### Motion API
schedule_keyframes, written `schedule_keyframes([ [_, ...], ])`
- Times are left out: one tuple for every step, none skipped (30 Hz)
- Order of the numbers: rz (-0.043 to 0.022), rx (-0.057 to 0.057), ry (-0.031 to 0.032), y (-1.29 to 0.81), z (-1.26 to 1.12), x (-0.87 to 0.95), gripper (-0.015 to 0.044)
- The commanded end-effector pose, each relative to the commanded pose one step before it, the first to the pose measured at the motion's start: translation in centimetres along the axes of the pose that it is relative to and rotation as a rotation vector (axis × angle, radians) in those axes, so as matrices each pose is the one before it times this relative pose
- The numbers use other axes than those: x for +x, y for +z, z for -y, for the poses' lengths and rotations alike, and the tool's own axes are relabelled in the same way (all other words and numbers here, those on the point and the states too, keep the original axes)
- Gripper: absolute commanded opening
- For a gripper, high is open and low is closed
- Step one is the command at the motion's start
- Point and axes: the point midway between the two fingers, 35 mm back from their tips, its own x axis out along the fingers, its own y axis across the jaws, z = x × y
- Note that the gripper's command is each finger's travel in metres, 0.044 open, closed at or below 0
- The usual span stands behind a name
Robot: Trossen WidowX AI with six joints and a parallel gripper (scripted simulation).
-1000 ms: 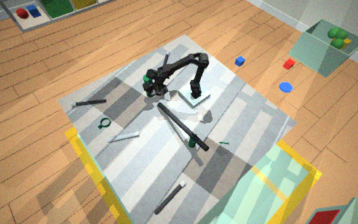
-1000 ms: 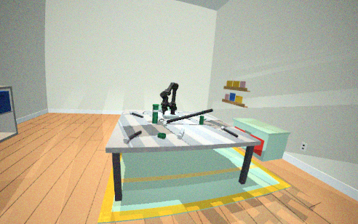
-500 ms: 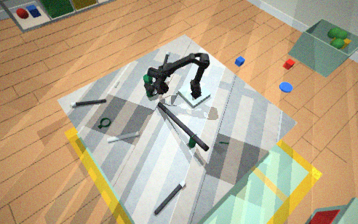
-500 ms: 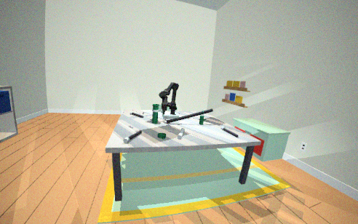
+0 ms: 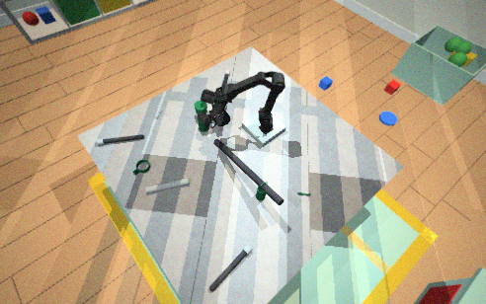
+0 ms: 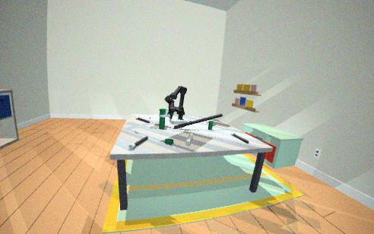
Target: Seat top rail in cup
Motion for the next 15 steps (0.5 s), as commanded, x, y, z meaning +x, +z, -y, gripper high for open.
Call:
schedule_keyframes([
  [0.01132,-0.0188,-0.00005,-0.008,-0.217,-0.099,0.0],
  [0.00143,-0.0025,0.00001,0.0,-0.024,-0.013,0.0],
  [-0.00084,0.0015,-0.00002,0.0,0.014,0.008,0.0],
  [-0.00091,0.0016,-0.00002,0.0,0.015,0.008,0.0],
  [-0.00135,0.0024,-0.00003,0.0,0.022,0.012,0.0],
  [-0.00173,0.0031,-0.00004,0.0,0.029,0.016,0.0],
  [-0.00186,0.0033,-0.00004,0.0,0.031,0.017,0.0],
  [-0.00186,0.0033,-0.00004,0.0,0.031,0.017,0.0],
  [-0.00185,0.0033,-0.00004,0.0,0.031,0.017,0.0],
  [-0.00177,0.0031,-0.00004,0.0,0.029,0.016,0.0],
  [-0.00147,0.0026,-0.00003,0.0,0.024,0.013,0.0],
  [-0.00102,0.0018,-0.00002,0.0,0.017,0.009,0.0],
  [-0.00051,0.0009,-0.00001,0.0,0.008,0.005,0.0],
  [0.0,0.0,0.0,0.0,0.0,0.0,0.0],
  [0.0,0.0,0.0,0.0,0.0,0.0,0.0],
])
